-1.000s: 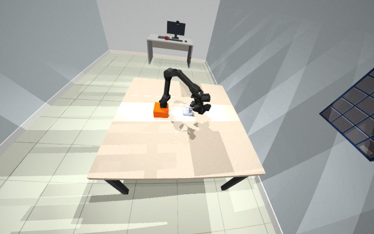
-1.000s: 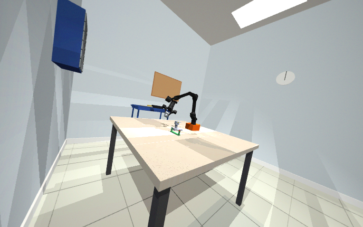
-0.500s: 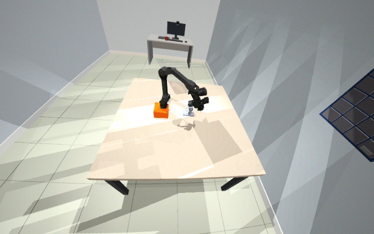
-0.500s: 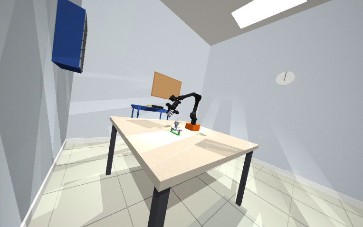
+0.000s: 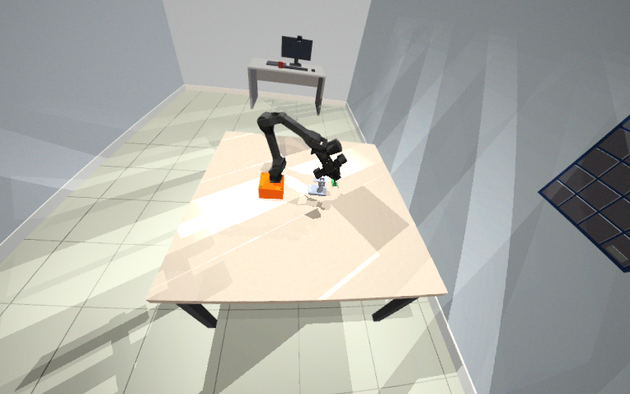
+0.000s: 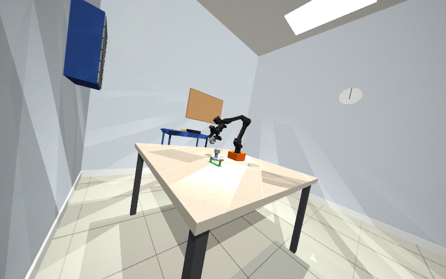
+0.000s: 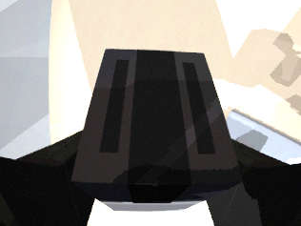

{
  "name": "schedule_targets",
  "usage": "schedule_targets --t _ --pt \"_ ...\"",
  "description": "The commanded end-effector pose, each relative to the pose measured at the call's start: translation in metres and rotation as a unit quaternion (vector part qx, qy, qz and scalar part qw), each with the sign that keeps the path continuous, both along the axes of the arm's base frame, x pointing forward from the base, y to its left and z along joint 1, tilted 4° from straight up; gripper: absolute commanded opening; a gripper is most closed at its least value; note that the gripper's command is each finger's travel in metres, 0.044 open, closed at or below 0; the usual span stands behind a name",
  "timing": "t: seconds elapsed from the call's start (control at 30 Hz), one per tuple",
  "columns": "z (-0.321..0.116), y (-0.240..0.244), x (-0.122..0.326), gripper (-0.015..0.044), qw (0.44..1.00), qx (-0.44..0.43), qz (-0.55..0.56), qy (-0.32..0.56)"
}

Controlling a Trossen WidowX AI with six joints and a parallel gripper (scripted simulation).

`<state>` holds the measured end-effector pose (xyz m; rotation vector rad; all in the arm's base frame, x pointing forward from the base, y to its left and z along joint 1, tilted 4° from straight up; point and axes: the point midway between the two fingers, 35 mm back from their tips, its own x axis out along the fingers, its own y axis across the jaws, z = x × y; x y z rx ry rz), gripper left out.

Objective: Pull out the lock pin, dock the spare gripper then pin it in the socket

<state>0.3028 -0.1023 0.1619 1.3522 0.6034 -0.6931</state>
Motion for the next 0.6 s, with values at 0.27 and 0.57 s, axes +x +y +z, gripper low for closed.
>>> schedule_targets --t 0.27,0.57 --pt "0.012 0.021 -0.013 0.0000 0.984 -0.138 0.106 -0.034" --pt "0.014 0.035 -0.024 0.0000 0.957 -0.231 0.172 -0.048"
